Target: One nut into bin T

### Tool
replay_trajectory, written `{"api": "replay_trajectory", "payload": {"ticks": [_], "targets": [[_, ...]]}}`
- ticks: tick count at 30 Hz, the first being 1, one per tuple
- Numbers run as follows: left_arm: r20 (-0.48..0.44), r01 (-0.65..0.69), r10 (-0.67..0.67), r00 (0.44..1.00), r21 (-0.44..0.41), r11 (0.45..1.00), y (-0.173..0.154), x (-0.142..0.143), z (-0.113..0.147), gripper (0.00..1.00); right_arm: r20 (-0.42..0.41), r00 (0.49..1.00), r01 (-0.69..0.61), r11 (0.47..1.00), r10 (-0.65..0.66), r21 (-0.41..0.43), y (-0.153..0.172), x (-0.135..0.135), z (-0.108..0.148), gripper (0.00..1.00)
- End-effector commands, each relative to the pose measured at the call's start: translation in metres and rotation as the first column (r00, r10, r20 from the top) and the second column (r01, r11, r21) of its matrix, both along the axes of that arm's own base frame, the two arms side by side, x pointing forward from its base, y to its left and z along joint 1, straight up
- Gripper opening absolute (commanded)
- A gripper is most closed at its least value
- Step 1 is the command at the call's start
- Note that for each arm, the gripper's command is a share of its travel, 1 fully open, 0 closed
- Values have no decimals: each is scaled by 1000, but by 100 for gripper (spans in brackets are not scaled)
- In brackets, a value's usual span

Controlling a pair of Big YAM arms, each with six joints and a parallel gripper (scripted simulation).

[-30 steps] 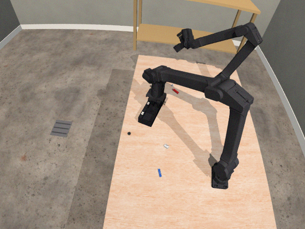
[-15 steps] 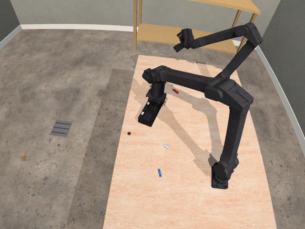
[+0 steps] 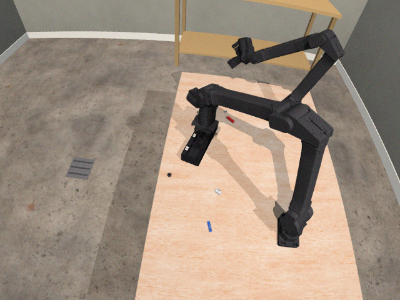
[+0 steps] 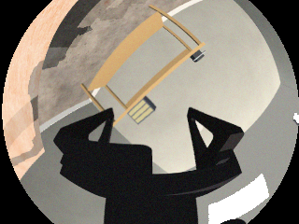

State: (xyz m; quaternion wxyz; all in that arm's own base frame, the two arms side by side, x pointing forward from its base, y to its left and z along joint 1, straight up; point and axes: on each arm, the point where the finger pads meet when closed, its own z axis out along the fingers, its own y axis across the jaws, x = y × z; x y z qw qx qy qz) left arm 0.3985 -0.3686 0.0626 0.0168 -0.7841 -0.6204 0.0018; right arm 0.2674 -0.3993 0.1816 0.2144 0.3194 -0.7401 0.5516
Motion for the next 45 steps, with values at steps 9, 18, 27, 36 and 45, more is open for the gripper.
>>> {"api": "replay_trajectory", "payload": {"ticks": [9, 18, 27, 36, 45], "targets": [[57, 2, 1, 998, -58, 998, -26, 21, 44, 30, 7, 1000, 15, 1000, -15, -7, -5, -5, 4, 100], [67, 3, 1, 998, -67, 998, -26, 21, 49, 30, 7, 1000, 15, 1000, -15, -7, -5, -5, 4, 100], [89, 5, 3, 996, -88, 996, -28, 23, 56, 30, 7, 1000, 15, 1000, -15, -7, -5, -5, 4, 100], [94, 5, 3, 996, -93, 996, -28, 23, 56, 30, 7, 1000, 15, 1000, -15, -7, -5, -5, 4, 100], [50, 2, 1, 999, -52, 999, -26, 23, 31, 30, 7, 1000, 15, 1000, -15, -7, -5, -5, 4, 100]]}}
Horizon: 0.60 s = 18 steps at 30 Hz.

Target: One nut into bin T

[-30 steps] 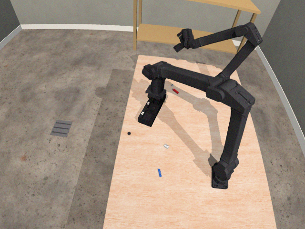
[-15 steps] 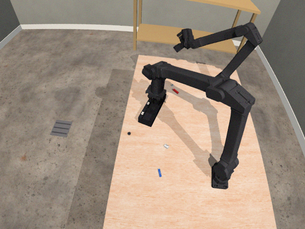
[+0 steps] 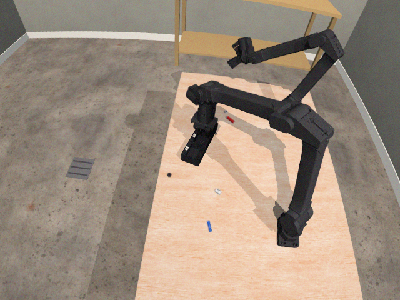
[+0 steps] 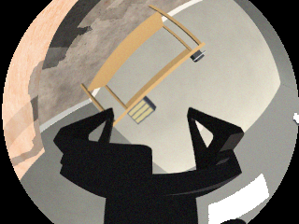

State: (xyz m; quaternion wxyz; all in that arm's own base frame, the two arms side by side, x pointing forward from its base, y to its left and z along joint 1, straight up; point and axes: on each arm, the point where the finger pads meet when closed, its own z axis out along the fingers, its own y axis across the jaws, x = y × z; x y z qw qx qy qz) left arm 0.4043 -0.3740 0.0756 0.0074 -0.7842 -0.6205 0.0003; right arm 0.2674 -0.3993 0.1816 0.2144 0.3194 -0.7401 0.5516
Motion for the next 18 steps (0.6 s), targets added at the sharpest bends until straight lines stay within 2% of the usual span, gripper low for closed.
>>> {"api": "replay_trajectory", "payload": {"ticks": [1, 2, 5, 18], "targets": [[48, 2, 0, 999, -49, 999, -21, 17, 27, 30, 7, 1000, 15, 1000, -15, -7, -5, -5, 4, 100], [64, 3, 1, 998, -64, 998, -20, 16, 47, 100, 7, 1000, 15, 1000, -15, -7, -5, -5, 4, 100], [64, 3, 1, 998, -64, 998, -20, 16, 51, 100, 7, 1000, 15, 1000, -15, -7, -5, -5, 4, 100], [65, 3, 1, 998, -66, 998, -18, 14, 104, 100, 7, 1000, 15, 1000, -15, -7, -5, -5, 4, 100]]}}
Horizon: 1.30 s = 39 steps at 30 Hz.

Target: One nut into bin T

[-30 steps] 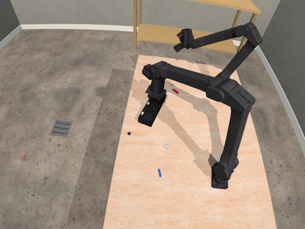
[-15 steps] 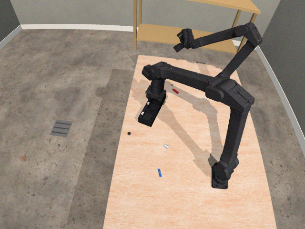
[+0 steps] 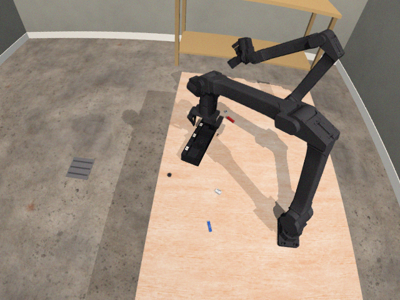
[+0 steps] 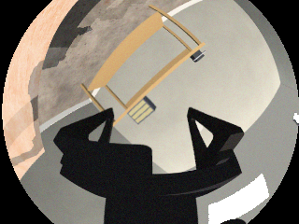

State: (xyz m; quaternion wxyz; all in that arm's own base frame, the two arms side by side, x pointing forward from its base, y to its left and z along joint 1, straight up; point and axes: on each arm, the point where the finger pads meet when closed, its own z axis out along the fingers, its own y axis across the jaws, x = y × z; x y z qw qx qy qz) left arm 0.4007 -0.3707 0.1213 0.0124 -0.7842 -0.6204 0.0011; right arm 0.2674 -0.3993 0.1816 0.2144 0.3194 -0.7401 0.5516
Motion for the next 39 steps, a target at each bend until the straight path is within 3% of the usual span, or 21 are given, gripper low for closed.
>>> {"api": "replay_trajectory", "payload": {"ticks": [1, 4, 5, 9, 26, 39], "targets": [[73, 3, 2, 997, -72, 997, -21, 17, 62, 100, 7, 1000, 15, 1000, -15, -7, -5, -5, 4, 100], [67, 3, 1, 998, -67, 998, -21, 17, 62, 100, 7, 1000, 15, 1000, -15, -7, -5, -5, 4, 100], [41, 2, 0, 999, -43, 999, -22, 18, 46, 100, 7, 1000, 15, 1000, -15, -7, -5, -5, 4, 100], [73, 3, 2, 997, -73, 997, -19, 16, 87, 100, 7, 1000, 15, 1000, -15, -7, -5, -5, 4, 100], [70, 3, 2, 998, -70, 998, -17, 13, 142, 100, 7, 1000, 15, 1000, -15, -7, -5, -5, 4, 100], [64, 3, 1, 998, -64, 998, -17, 14, 140, 100, 7, 1000, 15, 1000, -15, -7, -5, -5, 4, 100]]}}
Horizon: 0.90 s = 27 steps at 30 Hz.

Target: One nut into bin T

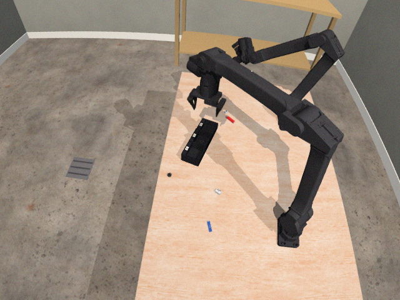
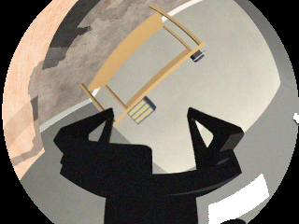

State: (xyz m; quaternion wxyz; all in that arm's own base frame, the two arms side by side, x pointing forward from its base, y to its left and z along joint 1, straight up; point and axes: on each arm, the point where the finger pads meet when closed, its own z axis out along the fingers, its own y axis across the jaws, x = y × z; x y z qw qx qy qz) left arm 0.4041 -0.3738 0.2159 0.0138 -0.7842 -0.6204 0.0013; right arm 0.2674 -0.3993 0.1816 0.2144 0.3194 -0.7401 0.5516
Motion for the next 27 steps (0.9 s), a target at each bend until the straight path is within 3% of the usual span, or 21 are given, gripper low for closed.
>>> {"api": "replay_trajectory", "payload": {"ticks": [1, 27], "targets": [[66, 3, 1, 998, -66, 998, -14, 10, 46, 100, 7, 1000, 15, 1000, -15, -7, -5, -5, 4, 100], [57, 2, 1, 998, -57, 998, -15, 13, 41, 100, 7, 1000, 15, 1000, -15, -7, -5, -5, 4, 100]]}}
